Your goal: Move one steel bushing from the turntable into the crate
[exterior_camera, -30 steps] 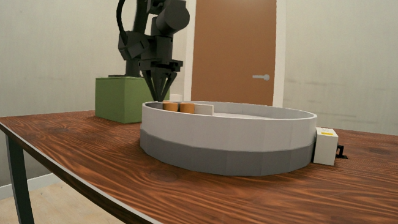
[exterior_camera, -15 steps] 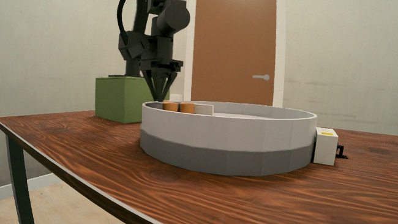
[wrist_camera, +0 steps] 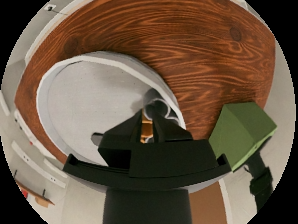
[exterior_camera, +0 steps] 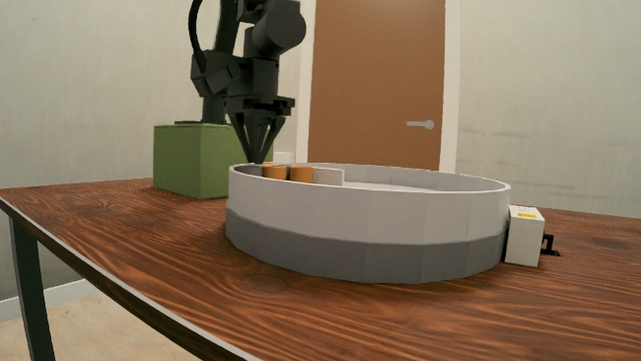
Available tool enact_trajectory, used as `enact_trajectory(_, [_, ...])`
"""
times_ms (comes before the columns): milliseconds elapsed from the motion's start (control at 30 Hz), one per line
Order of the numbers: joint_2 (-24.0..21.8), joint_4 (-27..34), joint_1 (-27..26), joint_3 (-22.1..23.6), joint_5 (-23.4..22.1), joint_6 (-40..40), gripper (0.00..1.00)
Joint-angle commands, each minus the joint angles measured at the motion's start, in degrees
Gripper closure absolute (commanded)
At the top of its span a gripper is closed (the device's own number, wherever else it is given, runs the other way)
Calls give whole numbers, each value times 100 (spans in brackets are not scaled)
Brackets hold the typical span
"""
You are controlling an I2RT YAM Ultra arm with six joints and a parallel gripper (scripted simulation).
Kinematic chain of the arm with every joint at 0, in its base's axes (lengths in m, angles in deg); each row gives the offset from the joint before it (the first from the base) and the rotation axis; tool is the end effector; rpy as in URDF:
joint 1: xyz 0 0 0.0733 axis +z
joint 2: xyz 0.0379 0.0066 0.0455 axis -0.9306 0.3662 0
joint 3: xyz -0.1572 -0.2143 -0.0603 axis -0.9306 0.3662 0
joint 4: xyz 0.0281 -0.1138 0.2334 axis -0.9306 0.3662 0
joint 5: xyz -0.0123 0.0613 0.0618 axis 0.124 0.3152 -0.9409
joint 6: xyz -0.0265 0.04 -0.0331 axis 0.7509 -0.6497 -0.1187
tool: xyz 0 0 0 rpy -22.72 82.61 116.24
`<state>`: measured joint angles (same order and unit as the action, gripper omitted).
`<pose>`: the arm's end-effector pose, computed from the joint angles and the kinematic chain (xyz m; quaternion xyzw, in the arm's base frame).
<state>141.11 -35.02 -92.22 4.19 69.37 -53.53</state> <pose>0.3599 -0.1568 0.0773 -0.7253 -0.6884 0.0006 0.0043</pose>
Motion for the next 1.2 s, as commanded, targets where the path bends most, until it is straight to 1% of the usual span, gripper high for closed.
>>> enact_trajectory(0, [-7,83,25,-231,25,-38,85])
enact_trajectory(533, [-5,84,24,-231,25,-38,85])
enact_trajectory(633, [54,85,9,-241,26,-26,85])
enact_trajectory(733, [-45,93,-11,-260,26,-10,85])
enact_trajectory(1167, [-42,95,-14,-265,26,-8,85])
